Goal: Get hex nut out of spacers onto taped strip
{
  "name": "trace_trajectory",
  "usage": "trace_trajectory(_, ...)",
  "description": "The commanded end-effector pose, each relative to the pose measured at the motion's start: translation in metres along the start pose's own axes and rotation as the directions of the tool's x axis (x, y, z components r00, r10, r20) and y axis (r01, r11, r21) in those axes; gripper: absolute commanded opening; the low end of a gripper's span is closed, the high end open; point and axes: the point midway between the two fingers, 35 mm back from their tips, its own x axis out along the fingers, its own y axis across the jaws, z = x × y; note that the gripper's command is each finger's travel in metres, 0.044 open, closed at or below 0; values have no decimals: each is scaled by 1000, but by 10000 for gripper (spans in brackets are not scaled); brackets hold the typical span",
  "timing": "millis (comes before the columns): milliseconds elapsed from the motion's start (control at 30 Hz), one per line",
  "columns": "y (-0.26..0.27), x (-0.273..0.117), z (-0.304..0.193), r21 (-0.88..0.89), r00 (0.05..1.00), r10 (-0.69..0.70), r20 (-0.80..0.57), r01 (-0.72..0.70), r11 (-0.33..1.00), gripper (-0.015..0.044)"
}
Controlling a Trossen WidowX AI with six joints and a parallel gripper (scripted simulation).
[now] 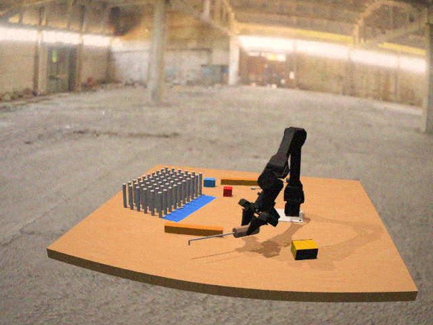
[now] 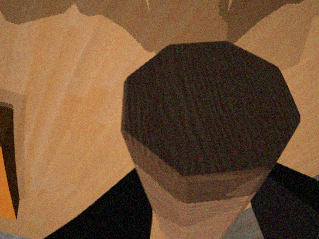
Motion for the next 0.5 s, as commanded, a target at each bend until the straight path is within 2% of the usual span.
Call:
trace_trajectory(0,0,3,3,-6,1000,0,0,0,1000,0)
trace_trajectory(467,2,12,11,-7,1000,0,1,0,1000,0)
